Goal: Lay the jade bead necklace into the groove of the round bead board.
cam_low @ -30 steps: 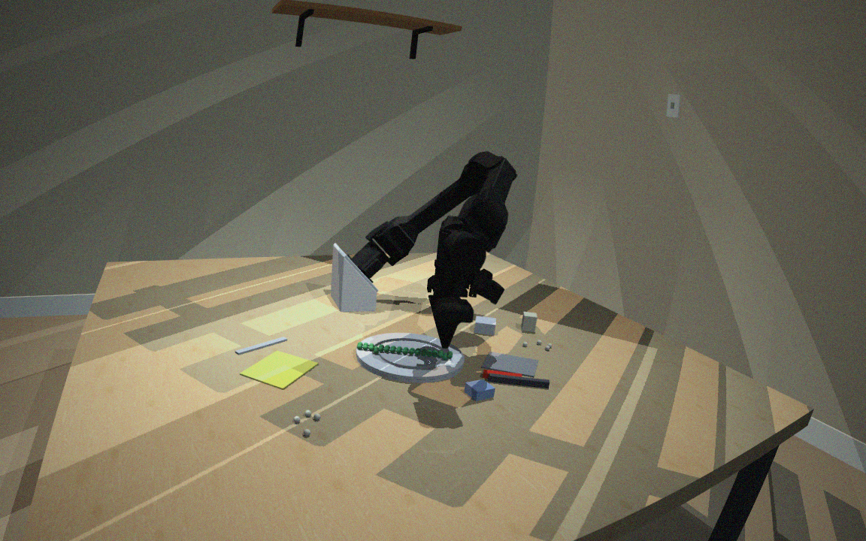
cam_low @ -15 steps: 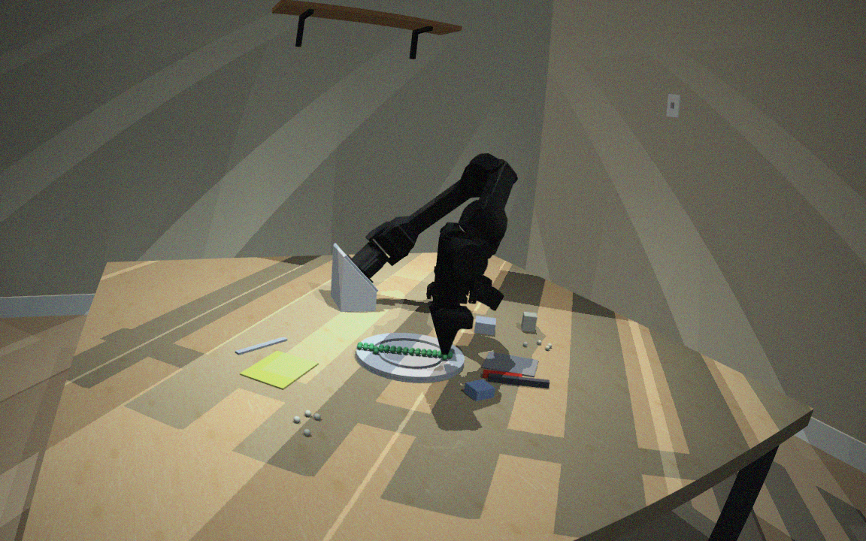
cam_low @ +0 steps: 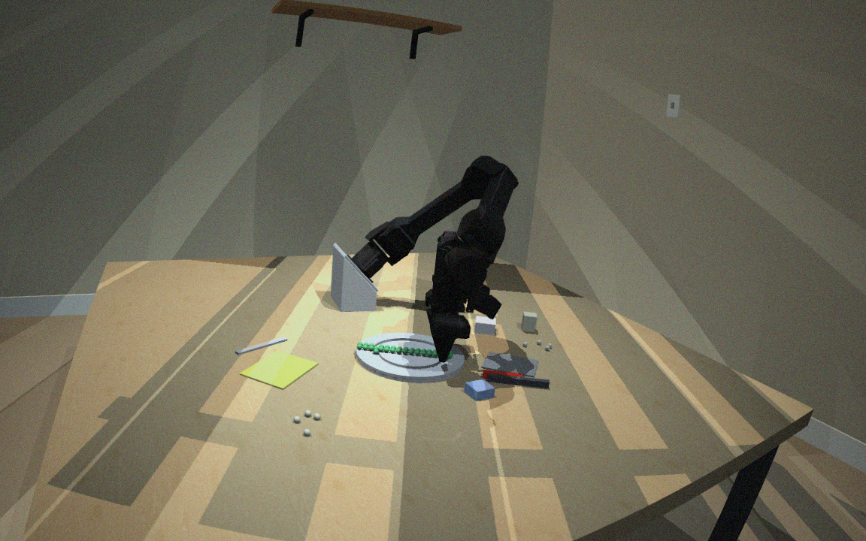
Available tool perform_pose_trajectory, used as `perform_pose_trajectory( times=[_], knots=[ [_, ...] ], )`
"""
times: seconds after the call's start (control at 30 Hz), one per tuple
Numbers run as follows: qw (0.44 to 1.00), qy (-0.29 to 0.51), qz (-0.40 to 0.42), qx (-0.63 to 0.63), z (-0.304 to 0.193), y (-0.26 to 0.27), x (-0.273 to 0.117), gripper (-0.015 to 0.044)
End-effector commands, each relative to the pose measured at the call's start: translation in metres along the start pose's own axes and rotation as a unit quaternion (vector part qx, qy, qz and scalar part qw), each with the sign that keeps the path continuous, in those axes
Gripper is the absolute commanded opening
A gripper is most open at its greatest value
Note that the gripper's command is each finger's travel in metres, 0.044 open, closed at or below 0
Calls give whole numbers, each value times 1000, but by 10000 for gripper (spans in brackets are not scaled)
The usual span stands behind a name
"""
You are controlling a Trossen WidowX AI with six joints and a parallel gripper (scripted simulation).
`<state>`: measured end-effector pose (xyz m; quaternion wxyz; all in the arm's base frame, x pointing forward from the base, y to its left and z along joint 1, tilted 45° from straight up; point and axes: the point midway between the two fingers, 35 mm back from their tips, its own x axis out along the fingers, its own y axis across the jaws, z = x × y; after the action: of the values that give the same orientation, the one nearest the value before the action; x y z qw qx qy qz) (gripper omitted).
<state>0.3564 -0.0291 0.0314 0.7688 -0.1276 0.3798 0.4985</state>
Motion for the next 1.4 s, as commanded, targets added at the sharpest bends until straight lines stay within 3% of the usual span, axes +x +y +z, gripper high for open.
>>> perform_pose_trajectory(
  times=[0.0,0.23,0.3,1.37],
  knots=[
    [1000,0,0,0,0,0,0,198],
    [1000,0,0,0,0,0,0,14],
    [1000,0,0,0,0,0,0,0],
    [1000,0,0,0,0,0,0,0]
  ],
)
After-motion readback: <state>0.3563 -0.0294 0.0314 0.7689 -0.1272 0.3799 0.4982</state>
